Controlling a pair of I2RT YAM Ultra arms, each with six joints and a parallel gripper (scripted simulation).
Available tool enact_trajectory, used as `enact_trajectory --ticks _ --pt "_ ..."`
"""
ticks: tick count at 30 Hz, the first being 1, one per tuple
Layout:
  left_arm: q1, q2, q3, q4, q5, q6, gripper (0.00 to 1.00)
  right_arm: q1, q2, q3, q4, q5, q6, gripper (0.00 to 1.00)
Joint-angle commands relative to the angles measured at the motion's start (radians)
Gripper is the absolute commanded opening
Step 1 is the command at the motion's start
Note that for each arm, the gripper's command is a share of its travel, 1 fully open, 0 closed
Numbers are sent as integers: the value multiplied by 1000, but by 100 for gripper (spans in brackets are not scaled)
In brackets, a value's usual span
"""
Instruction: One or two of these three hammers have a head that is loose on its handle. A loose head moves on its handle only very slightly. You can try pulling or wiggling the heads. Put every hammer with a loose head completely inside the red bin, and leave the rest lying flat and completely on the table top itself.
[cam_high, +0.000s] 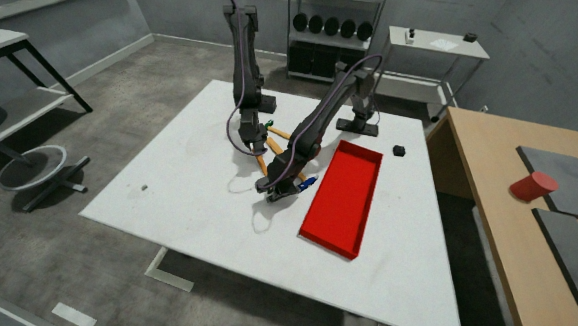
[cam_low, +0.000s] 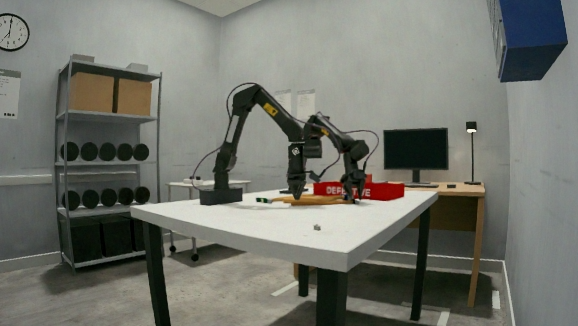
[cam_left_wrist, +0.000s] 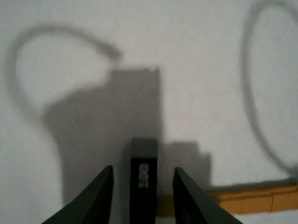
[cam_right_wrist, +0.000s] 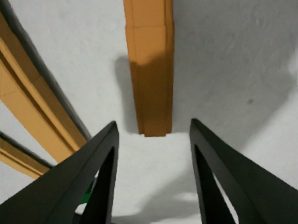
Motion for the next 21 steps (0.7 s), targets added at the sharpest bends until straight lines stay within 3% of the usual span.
enact_trajectory --ticks 1,18,19,21 --pt "-17 19 79 -27 5 -12 37 10 25 -22 38 9 10 47" --pt "-21 63 131 -14 2 -15 37 10 50 -37 77 9 9 47" --pt "-21 63 131 -14 2 -15 37 10 50 -37 77 9 9 42" --pt "-21 63 131 -14 2 -15 37 10 50 -37 77 9 9 42"
